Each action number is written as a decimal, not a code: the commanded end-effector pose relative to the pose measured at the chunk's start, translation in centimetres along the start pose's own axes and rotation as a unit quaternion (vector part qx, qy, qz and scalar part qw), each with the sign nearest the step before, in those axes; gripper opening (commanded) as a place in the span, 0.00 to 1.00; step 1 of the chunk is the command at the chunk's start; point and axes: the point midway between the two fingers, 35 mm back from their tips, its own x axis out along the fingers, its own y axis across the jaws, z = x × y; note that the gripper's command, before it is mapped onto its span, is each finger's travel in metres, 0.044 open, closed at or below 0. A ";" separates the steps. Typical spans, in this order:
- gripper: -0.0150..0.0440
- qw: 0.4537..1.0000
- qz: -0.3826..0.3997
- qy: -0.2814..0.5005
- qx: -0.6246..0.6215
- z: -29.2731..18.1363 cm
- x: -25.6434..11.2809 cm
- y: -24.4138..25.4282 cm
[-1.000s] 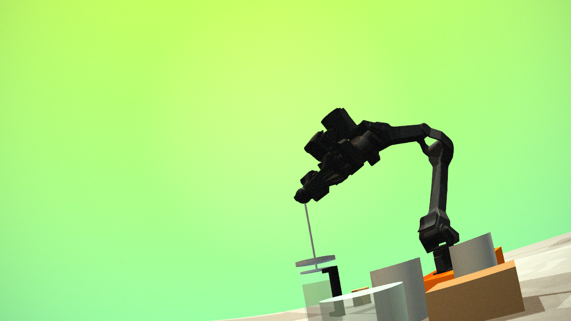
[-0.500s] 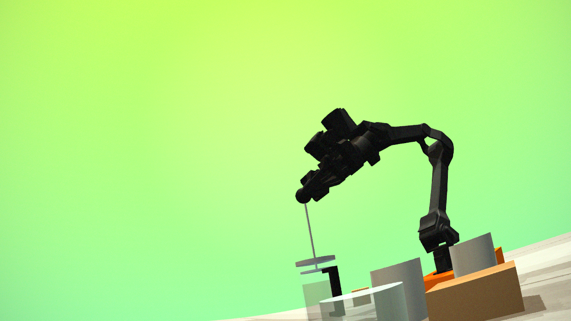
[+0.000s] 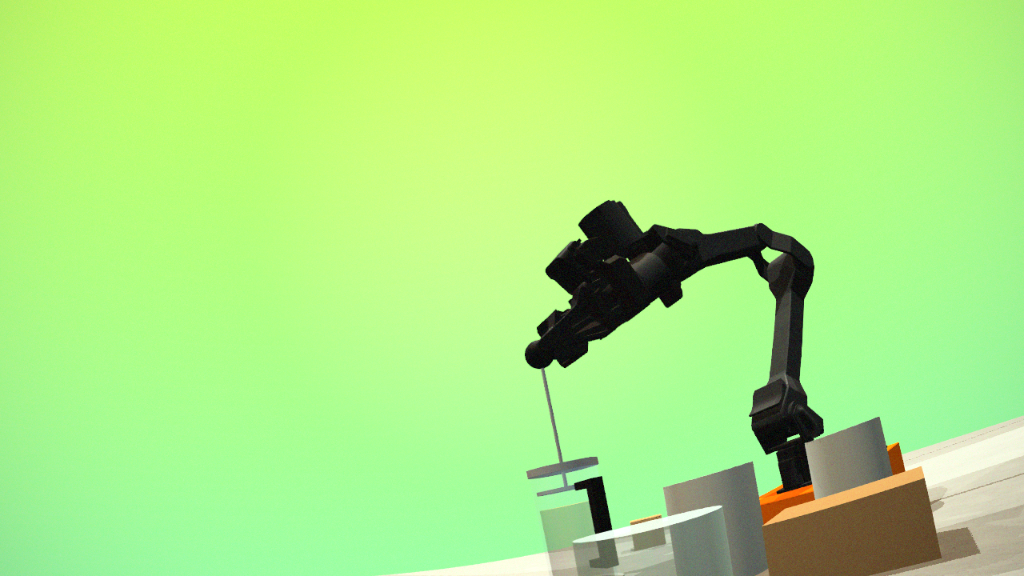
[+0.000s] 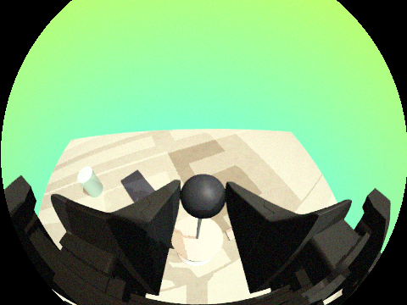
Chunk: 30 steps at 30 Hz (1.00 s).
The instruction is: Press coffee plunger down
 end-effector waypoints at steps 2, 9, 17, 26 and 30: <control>0.47 1.000 -0.001 0.021 -0.001 -2.0 1.0 0.0; 0.47 1.000 -0.001 0.021 -0.001 -2.9 1.7 0.0; 0.47 1.000 -0.001 0.021 -0.001 -4.0 2.4 0.0; 0.47 1.000 -0.001 0.021 -0.001 -5.2 3.3 0.0; 0.47 1.000 -0.001 0.021 -0.001 -5.8 3.6 0.0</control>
